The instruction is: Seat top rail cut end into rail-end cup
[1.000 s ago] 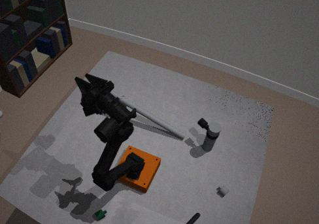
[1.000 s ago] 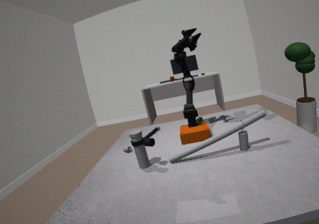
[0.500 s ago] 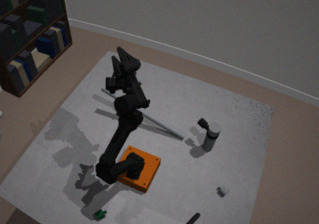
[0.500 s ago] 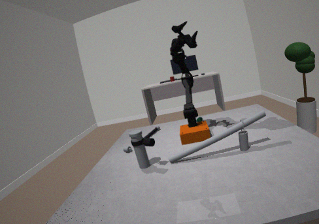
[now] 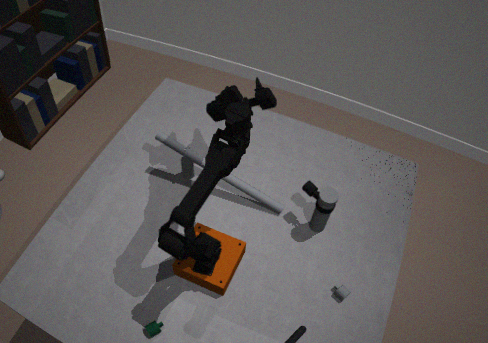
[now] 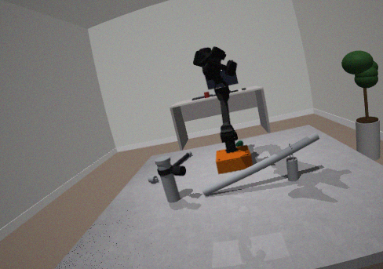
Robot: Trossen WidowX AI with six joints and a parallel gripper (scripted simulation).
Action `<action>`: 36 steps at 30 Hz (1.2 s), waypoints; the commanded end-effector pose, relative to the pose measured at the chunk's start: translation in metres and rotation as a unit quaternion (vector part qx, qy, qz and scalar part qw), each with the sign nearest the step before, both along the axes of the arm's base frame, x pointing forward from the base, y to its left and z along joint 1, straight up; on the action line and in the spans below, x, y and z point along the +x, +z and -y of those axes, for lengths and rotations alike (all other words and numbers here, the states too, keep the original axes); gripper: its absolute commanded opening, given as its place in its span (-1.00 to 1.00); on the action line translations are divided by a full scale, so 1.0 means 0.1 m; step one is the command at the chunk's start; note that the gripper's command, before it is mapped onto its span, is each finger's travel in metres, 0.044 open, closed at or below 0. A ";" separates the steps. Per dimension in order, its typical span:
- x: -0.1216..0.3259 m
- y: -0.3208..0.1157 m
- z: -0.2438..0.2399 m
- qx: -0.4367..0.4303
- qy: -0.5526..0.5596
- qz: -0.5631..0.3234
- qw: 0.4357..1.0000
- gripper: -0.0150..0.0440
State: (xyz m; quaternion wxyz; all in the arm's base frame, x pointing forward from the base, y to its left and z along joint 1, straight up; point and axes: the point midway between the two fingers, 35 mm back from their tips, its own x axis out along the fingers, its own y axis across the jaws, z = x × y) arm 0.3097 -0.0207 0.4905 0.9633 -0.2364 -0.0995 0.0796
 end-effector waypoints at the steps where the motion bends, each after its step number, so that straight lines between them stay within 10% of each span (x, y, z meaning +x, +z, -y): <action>1: 0.31 -0.60 0.22 0.080 -0.045 -0.122 0.988 1.00; 15: 0.24 -2.68 0.72 0.242 -0.272 -0.500 0.786 1.00; 24: 0.15 -2.84 0.75 0.245 -0.296 -0.530 0.756 1.00; 36: 0.25 -2.94 1.59 -0.089 -0.205 -0.564 0.795 1.00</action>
